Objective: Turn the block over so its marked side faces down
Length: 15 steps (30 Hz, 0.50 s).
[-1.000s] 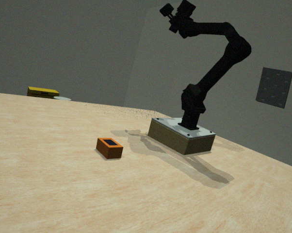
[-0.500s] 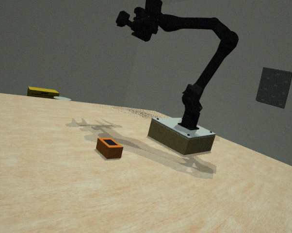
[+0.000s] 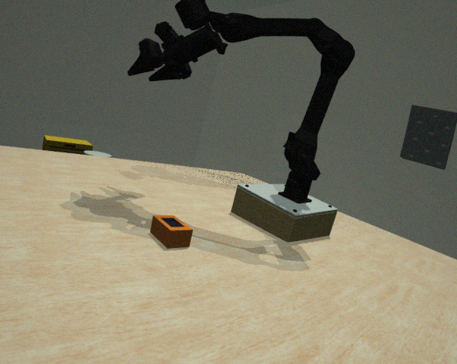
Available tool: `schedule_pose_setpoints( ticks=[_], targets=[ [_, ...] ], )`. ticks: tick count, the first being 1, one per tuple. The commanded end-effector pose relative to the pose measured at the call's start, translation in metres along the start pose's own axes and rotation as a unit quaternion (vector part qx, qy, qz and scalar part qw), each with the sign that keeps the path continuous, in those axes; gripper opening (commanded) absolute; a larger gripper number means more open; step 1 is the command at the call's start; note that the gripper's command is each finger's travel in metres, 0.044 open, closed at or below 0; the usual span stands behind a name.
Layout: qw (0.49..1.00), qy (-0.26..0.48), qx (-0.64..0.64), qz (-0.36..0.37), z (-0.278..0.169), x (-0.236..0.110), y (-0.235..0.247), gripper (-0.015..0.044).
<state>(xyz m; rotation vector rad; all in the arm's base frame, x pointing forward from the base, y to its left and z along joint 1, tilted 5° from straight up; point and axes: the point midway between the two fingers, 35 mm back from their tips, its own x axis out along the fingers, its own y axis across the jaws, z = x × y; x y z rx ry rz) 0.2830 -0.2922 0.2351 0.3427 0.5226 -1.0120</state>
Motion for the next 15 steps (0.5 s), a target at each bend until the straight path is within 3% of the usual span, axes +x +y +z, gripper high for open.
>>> schedule_pose_setpoints(
  ticks=[1,8,15],
  targets=[
    [0.99,0.091,-0.085,0.072,-0.047,0.001,0.062,0.044],
    [0.935,0.222,-0.219,0.166,-0.127,-0.023,0.14,0.044],
    [0.839,0.343,-0.35,0.235,-0.218,-0.08,0.186,0.044]
  ],
)
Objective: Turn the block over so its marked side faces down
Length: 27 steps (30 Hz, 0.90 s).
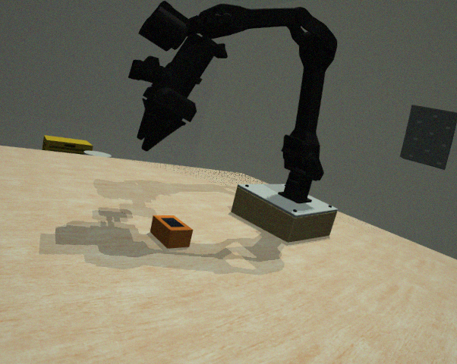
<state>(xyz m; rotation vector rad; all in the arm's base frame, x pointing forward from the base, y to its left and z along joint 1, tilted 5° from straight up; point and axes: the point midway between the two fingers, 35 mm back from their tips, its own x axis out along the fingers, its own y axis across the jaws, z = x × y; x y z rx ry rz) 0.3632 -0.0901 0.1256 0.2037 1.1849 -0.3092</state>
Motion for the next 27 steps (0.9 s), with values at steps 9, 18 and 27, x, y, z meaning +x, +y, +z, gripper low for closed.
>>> schedule_pose_setpoints(
  ticks=[9,18,27],
  targets=[
    [0.979,0.14,-0.136,0.066,-0.059,0.012,0.086,0.044],
    [0.979,0.14,-0.136,0.066,-0.066,0.047,0.09,0.044],
    [0.979,0.14,-0.136,0.066,-0.07,0.061,0.091,0.044]
  ],
)
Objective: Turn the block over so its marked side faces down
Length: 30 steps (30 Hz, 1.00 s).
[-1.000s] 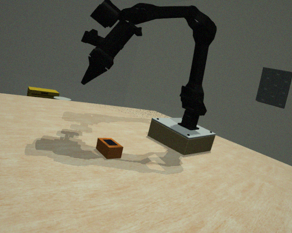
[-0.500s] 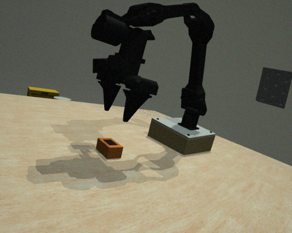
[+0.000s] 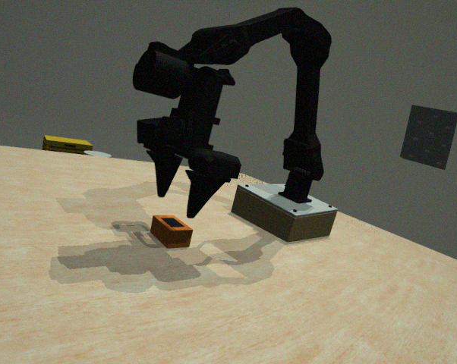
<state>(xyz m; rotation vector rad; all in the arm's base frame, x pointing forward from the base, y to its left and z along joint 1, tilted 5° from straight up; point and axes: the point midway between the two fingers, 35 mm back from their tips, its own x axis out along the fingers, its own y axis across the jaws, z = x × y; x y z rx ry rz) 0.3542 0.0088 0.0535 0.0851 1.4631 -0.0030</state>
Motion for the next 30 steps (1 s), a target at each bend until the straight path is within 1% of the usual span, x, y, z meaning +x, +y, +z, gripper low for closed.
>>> schedule_pose_setpoints(
  ticks=[1,25,30],
  targets=[
    [1.0,0.004,0.0,0.002,-0.002,0.011,0.001,0.044],
    [1.0,0.004,0.0,0.002,-0.002,0.044,0.001,0.044],
    [1.0,0.004,0.0,0.002,-0.002,0.044,0.001,0.0309]
  ],
)
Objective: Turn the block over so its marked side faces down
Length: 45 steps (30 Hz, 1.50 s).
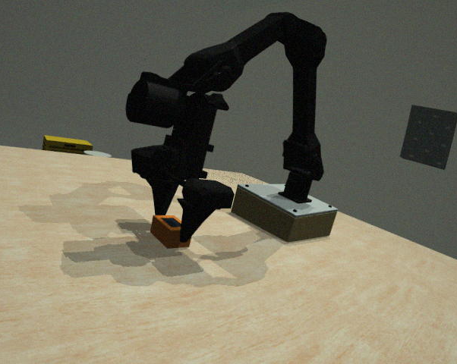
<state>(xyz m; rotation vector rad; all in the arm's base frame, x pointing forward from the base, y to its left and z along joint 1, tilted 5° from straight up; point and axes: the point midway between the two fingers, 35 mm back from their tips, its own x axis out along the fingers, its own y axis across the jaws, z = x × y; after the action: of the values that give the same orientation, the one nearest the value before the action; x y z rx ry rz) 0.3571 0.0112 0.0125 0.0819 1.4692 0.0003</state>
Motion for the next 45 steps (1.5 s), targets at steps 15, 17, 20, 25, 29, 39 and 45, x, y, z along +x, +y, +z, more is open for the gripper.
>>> schedule_pose_setpoints(
  ticks=[15,17,20,25,29,39,45],
  targets=[
    [1.0,0.001,0.002,0.002,-0.001,0.002,0.001,0.0189],
    [1.0,0.001,0.002,0.002,-0.001,0.002,0.001,0.0176],
    [1.0,0.001,0.002,0.002,-0.001,0.002,0.001,0.0156],
    [1.0,0.001,0.002,0.002,0.0,-0.009,0.001,0.0064],
    [1.0,0.001,0.002,0.002,0.0,-0.028,0.001,0.0],
    [0.999,-0.044,0.001,0.0,0.001,-0.023,0.001,0.0],
    [0.996,-0.092,0.0,-0.001,0.002,-0.019,0.001,0.0]
  ],
)
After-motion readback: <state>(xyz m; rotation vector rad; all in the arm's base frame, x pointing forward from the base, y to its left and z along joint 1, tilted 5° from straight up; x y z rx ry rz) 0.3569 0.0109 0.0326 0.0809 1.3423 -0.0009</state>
